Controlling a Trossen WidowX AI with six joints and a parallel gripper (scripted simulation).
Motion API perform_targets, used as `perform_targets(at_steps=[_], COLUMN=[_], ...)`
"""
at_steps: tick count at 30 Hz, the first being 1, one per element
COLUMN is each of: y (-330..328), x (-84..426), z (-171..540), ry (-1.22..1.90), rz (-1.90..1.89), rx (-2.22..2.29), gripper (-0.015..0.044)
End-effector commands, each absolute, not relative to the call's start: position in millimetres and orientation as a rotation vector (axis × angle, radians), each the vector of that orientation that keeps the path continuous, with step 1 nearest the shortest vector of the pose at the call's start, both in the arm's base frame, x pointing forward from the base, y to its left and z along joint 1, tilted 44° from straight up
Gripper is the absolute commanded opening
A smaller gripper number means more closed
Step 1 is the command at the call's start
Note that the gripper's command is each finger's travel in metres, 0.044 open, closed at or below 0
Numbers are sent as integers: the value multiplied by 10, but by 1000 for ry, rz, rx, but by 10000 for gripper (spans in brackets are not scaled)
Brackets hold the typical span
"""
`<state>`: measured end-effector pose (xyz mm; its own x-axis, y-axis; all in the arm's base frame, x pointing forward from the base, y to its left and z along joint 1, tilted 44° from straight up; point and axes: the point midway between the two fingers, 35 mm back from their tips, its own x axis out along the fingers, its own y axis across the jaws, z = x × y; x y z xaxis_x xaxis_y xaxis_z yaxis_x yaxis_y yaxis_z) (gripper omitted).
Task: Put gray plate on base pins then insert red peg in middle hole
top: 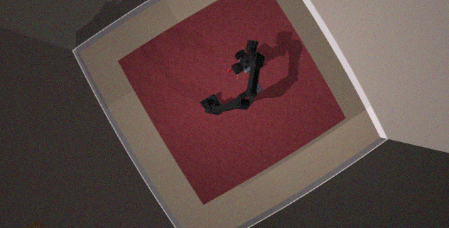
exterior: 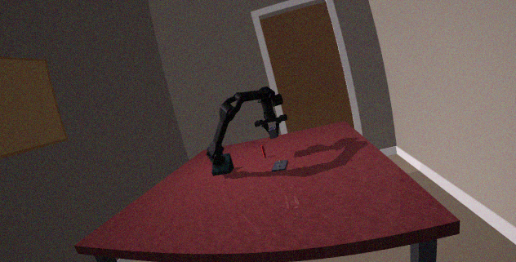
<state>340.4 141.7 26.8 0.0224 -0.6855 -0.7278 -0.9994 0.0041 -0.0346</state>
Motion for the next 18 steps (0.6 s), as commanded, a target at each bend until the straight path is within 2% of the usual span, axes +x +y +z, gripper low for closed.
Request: perform_targets(at_steps=[1,18], y=[1322,792], x=[3432,3563], z=[326,473], ry=[1722,1715], rz=[716,714], rx=[-1725,-1716], gripper=[0,0])
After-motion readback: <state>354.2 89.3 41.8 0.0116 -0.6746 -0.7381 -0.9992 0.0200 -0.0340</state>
